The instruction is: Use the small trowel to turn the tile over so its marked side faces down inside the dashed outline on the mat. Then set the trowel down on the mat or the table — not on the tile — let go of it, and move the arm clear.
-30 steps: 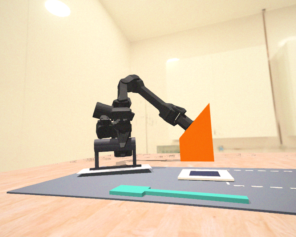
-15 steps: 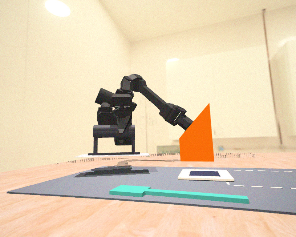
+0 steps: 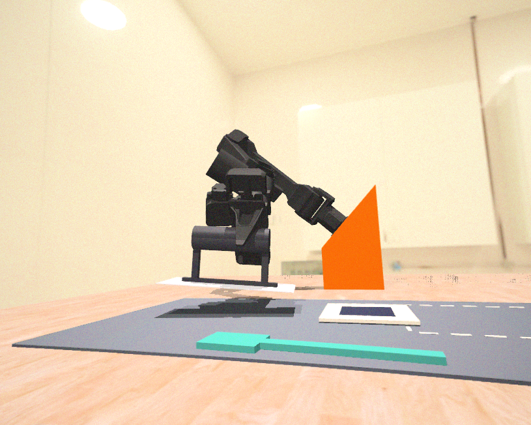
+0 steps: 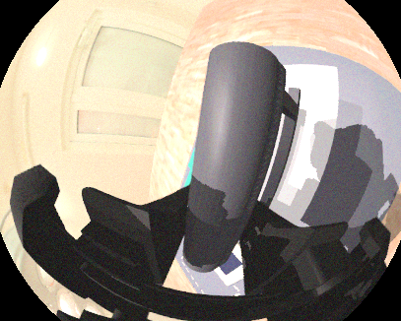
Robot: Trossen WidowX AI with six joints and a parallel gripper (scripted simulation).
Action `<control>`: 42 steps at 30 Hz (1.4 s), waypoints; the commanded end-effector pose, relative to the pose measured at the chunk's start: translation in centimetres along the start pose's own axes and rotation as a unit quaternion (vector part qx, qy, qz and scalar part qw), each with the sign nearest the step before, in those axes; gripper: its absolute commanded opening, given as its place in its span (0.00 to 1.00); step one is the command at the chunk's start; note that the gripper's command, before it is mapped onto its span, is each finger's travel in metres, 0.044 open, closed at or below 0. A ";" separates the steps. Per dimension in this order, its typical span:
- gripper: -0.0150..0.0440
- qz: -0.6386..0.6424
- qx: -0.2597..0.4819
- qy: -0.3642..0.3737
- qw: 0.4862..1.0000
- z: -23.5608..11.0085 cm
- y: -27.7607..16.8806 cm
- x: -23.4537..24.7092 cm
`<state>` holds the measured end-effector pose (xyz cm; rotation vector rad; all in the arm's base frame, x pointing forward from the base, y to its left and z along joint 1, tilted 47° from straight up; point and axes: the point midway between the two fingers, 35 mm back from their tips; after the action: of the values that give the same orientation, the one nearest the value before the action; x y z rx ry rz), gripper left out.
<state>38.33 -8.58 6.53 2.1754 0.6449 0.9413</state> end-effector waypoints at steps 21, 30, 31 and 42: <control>0.25 0.046 -0.065 0.017 0.997 0.1 -2.9 -0.5; 0.25 0.045 -0.065 0.017 0.997 1.0 -2.9 -1.6; 0.25 0.045 -0.065 0.017 0.997 1.2 -2.9 -1.7; 0.25 0.045 -0.065 0.017 0.997 1.9 -3.0 -2.6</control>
<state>37.55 -9.14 2.26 2.0945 0.4802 1.0310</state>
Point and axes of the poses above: the point midway between the two fingers, 35 mm back from their tips, its own z axis out along the fingers, its own x axis across the jaws, y = z × x, and after that the axes turned 5 degrees about z, right-handed
